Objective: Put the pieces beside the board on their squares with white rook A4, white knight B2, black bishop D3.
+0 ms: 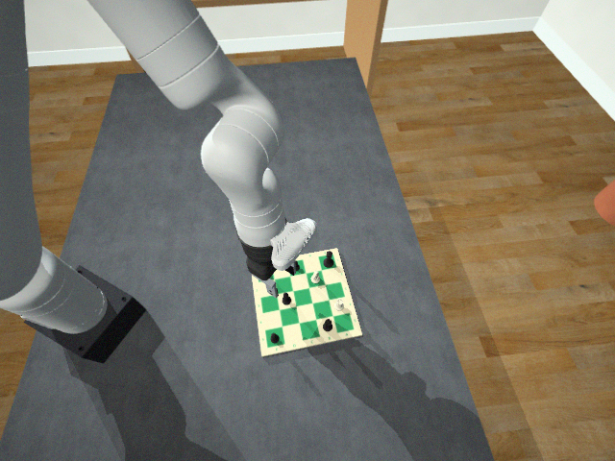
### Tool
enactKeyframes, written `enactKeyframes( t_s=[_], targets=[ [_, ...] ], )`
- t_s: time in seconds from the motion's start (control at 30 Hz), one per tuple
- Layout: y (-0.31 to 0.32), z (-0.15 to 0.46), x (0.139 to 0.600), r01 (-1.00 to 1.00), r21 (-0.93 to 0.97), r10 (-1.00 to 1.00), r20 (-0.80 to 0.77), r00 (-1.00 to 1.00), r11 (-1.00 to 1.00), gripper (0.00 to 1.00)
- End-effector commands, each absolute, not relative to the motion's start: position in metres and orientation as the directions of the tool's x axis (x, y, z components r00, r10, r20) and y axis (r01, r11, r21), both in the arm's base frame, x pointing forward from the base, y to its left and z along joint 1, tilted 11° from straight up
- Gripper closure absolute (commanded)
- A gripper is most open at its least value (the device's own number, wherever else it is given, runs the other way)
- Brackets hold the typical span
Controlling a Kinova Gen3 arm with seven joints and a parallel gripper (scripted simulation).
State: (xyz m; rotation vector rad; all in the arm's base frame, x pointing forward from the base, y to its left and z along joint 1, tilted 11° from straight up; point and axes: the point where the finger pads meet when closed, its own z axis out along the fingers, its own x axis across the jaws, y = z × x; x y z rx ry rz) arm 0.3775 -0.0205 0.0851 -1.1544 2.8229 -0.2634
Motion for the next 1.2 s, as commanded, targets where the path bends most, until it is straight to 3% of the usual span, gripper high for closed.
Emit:
enactKeyframes(
  t_s=[0.0, 0.33, 1.17],
  targets=[
    [-0.012, 0.097, 0.379, -0.696, -0.191, -0.711, -0.020, -0.703, 0.692, 0.00],
    [-0.008, 0.136, 0.373, -0.696, -0.191, -0.711, -0.020, -0.703, 0.692, 0.00],
    [-0.007, 0.142, 0.372, -0.696, -0.191, -0.711, -0.020, -0.703, 0.692, 0.00]
  ],
)
